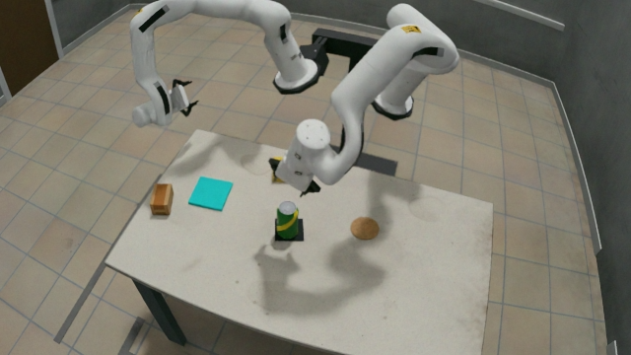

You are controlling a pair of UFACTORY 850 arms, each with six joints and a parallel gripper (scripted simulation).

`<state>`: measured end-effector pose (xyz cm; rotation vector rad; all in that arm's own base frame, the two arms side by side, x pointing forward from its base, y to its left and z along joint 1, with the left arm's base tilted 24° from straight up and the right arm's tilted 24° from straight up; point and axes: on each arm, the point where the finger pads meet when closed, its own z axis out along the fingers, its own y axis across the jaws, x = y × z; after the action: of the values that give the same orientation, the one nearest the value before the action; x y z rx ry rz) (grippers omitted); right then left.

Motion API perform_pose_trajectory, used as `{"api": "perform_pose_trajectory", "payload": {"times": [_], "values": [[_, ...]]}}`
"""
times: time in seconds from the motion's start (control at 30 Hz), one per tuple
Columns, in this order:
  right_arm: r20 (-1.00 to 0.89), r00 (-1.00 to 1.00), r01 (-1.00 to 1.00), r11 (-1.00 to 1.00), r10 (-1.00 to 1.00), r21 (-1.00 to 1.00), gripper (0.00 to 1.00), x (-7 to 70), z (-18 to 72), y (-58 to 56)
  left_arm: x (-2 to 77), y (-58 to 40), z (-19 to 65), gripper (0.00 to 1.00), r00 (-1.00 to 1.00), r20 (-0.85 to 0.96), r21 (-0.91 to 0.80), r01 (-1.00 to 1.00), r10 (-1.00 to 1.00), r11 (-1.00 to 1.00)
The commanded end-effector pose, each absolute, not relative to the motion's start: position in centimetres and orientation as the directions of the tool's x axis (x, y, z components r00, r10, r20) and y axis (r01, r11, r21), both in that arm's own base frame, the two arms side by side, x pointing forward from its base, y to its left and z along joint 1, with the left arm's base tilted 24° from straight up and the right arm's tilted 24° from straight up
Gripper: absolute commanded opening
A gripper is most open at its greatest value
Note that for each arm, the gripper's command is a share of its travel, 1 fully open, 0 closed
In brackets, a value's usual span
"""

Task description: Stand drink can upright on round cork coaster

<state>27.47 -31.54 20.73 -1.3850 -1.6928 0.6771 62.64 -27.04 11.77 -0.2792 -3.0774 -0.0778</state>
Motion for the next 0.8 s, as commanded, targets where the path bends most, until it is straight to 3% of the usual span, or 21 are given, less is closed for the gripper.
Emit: {"api": "perform_pose_trajectory", "payload": {"times": [0.0,0.13,0.2,0.23,0.43,0.7,0.77], "values": [[0.228,-0.023,0.539,0.204,0.973,-0.817,1.00,27.3,21.3,-31.9,62.8,-26.3,10.9,1.00,-0.898,0.061,0.100,0.439,0.435,0.893],[0.166,0.039,0.572,0.114,0.985,-0.812,1.00,26.7,22.4,-32.6,63.3,-25.9,10.1,1.00,-0.780,0.095,0.144,0.625,0.618,0.767],[0.166,0.039,0.572,0.114,0.985,-0.812,1.00,26.7,22.4,-32.6,63.3,-25.9,10.1,1.00,-0.780,0.095,0.144,0.625,0.618,0.767],[0.146,0.060,0.582,0.084,0.987,-0.809,1.00,26.6,22.8,-32.8,63.5,-25.9,10.0,1.00,-0.672,0.125,0.168,0.740,0.730,0.652],[-0.006,0.243,0.624,-0.161,0.970,-0.764,1.00,25.0,25.7,-34.4,64.3,-26.5,9.4,1.00,-0.441,0.200,0.193,0.893,0.875,0.406],[-0.204,0.553,0.566,-0.544,0.808,-0.620,1.00,21.9,30.6,-36.7,64.4,-26.6,9.4,1.00,-0.022,0.317,0.180,0.983,0.948,-0.037],[-0.204,0.553,0.566,-0.544,0.808,-0.620,1.00,21.9,30.6,-36.7,64.4,-26.6,9.4,1.00,-0.022,0.317,0.180,0.983,0.948,-0.037]]}}
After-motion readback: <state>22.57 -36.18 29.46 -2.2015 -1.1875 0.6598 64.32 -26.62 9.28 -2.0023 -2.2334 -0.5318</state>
